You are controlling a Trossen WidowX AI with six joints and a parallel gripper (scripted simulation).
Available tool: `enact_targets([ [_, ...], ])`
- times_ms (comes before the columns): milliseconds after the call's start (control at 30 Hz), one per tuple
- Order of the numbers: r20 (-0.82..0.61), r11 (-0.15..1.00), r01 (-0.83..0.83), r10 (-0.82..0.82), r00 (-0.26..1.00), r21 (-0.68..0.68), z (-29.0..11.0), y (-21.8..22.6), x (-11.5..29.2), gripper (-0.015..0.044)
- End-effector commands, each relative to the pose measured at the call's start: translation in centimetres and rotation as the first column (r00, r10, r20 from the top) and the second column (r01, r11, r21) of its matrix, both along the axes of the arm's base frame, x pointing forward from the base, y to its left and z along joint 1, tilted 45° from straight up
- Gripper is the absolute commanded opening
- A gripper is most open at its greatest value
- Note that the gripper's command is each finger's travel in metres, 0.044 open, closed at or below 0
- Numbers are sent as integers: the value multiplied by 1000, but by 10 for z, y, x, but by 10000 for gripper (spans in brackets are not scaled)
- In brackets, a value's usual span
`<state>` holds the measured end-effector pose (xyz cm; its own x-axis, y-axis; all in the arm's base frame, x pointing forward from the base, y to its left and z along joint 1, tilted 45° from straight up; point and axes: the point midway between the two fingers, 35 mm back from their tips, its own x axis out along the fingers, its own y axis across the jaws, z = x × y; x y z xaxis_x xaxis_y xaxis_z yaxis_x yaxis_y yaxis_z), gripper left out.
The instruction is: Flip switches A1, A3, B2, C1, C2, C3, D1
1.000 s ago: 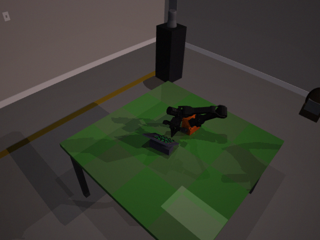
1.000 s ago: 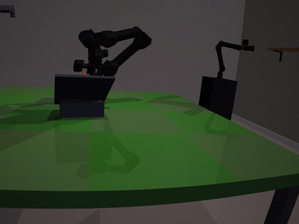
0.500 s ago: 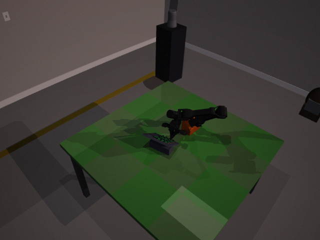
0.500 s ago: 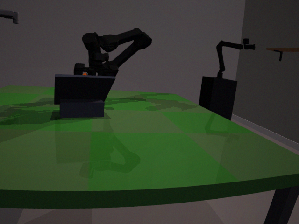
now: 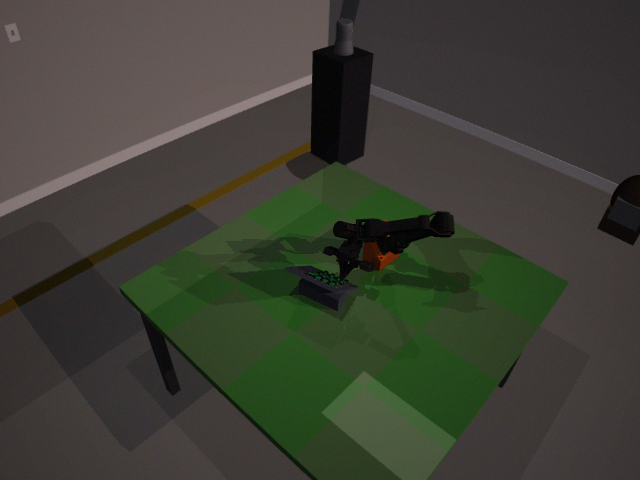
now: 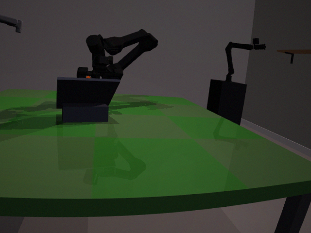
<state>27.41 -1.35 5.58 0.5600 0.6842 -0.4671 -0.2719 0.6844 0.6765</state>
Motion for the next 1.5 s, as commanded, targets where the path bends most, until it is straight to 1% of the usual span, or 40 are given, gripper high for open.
enact_targets([
  [0, -5, 1000, 3, -3, 1000, -2, -1, 0, 0, 0],
  [1467, -5, 1000, 3, -3, 1000, -2, -3, 3, 3, 0],
])
